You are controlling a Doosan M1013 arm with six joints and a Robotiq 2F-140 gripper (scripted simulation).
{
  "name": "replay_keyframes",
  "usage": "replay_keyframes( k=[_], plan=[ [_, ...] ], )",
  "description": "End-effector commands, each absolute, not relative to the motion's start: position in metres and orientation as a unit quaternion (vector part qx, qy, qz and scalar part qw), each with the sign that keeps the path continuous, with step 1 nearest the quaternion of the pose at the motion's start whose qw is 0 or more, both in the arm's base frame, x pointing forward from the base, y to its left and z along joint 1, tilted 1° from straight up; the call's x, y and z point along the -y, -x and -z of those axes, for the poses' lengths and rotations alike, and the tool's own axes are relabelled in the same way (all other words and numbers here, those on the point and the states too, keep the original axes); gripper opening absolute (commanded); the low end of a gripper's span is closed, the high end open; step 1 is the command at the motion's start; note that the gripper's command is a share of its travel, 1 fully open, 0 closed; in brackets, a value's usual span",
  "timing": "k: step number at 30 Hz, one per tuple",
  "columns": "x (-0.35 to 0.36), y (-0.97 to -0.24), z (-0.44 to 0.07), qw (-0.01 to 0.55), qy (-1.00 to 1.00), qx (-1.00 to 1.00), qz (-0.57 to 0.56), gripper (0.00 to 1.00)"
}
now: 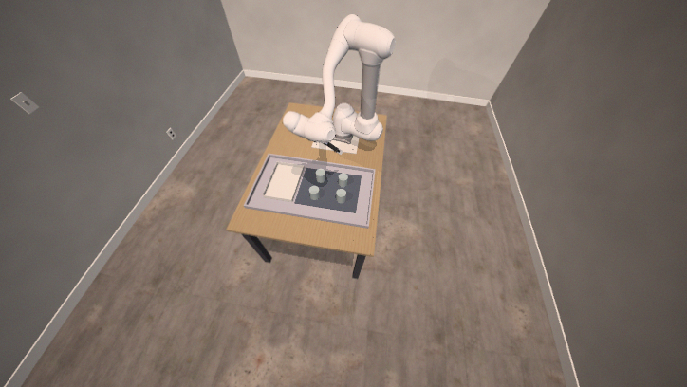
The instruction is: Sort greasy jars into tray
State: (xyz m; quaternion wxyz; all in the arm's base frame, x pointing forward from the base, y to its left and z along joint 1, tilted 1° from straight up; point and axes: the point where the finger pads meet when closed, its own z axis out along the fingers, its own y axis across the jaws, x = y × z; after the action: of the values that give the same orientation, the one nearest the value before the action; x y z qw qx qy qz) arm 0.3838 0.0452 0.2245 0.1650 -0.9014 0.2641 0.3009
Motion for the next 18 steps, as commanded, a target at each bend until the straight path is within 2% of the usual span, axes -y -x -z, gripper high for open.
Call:
replay_keyframes(
  k=[1,5,6,15,16,18],
  plan=[
    [-0.037,-0.390,-0.225,0.164,0.883,-0.326,-0.294,1.00],
    [-0.037,-0.390,-0.225,0.164,0.883,-0.326,-0.294,1.00],
    [-0.039,-0.400,-0.225,0.158,0.859,-0.396,-0.284,1.00],
    [-0.039,-0.400,-0.225,0.158,0.859,-0.396,-0.284,1.00],
    [-0.040,-0.411,-0.224,0.151,0.830,-0.463,-0.273,1.00],
    [-0.040,-0.411,-0.224,0.151,0.830,-0.463,-0.273,1.00]
  ],
)
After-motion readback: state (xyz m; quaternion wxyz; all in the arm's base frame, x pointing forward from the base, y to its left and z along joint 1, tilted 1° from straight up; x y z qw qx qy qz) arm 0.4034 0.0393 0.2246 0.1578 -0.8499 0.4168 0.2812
